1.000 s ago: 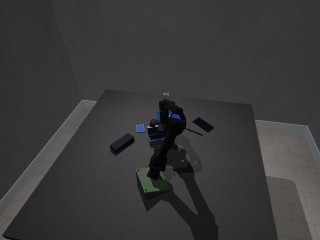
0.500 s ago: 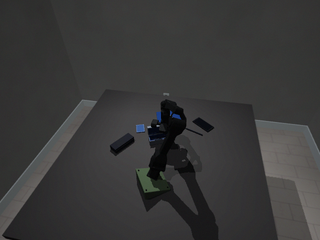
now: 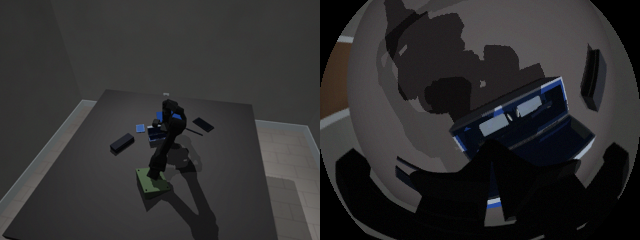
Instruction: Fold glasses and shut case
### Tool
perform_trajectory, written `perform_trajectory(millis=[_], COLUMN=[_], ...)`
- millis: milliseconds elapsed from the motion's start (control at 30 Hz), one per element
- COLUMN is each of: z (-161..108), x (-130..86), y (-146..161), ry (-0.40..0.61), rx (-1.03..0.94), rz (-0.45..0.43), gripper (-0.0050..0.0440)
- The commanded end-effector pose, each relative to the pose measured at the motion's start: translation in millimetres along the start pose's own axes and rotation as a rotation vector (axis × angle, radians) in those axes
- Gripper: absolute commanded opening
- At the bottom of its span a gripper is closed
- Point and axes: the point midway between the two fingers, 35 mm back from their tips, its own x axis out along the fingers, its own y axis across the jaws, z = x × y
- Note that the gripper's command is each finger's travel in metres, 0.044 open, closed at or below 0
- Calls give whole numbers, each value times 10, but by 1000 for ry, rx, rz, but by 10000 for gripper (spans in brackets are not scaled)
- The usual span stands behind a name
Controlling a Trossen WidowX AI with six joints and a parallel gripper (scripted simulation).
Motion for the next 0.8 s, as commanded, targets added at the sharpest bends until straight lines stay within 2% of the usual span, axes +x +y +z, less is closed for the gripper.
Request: perform_trajectory(millis=[0,767], z=[-31,-107], x=[-10,-10], y=[14,131], ry=[2,2], rx=[0,0], rz=[-5,-5], gripper=[0,0])
